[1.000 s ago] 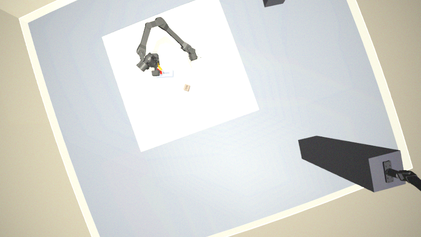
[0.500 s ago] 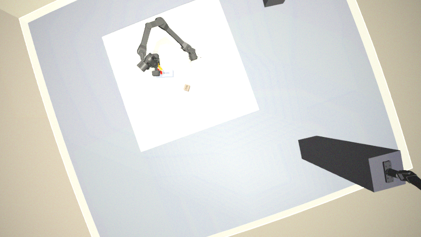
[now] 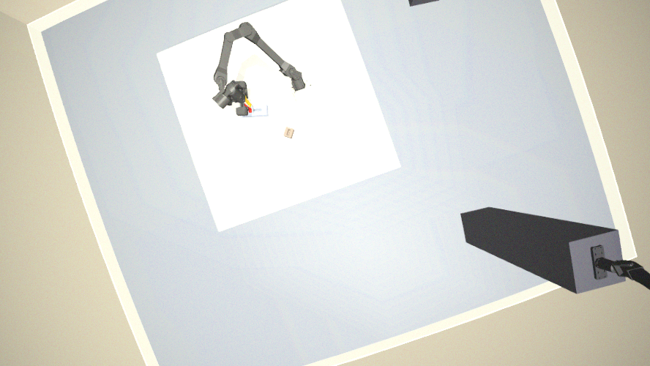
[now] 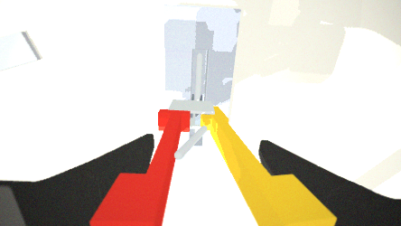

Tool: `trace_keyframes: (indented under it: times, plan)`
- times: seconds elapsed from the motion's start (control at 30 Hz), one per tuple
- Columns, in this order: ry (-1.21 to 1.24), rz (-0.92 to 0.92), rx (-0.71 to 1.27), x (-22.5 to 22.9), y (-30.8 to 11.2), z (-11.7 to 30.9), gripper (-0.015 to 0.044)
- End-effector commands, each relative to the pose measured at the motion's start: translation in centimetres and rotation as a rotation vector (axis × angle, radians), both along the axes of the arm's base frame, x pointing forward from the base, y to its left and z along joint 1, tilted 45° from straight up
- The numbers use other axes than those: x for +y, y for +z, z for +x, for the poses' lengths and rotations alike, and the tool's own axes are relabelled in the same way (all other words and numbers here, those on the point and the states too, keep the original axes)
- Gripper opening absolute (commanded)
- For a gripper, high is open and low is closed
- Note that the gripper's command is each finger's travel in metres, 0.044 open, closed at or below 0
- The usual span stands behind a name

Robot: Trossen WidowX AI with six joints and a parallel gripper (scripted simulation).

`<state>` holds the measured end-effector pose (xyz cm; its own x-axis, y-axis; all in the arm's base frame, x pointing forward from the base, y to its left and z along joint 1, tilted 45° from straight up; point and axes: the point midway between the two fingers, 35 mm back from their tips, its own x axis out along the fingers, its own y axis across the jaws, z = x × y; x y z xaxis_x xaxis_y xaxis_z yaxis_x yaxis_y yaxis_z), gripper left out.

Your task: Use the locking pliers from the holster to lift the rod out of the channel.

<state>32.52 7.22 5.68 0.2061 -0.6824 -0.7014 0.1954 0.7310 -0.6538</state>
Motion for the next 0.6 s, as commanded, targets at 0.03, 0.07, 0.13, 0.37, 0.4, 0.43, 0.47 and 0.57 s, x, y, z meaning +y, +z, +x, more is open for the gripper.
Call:
trace_keyframes:
  times: [0.03, 0.07, 0.13, 0.37, 0.4, 0.43, 0.47, 0.57]
  plan:
    - [0.003, -0.003, 0.001, -0.4, -0.4, 0.1, 0.0325]
    - [0.003, -0.003, 0.001, -0.4, -0.5, 0.1, 0.0325]
    - [0.003, -0.003, 0.001, -0.6, -0.6, 0.2, 0.0325]
    - [0.003, -0.003, 0.0, -1.0, -1.1, 0.3, 0.0325]
    - [0.003, -0.003, 0.0, -1.1, -1.2, 0.3, 0.0325]
    - [0.003, -0.003, 0.0, -1.2, -1.2, 0.4, 0.0325]
    - [0.003, -0.003, 0.0, -1.3, -1.3, 0.4, 0.0325]
    - [0.003, -0.003, 0.0, -1.3, -1.4, 0.4, 0.0321]
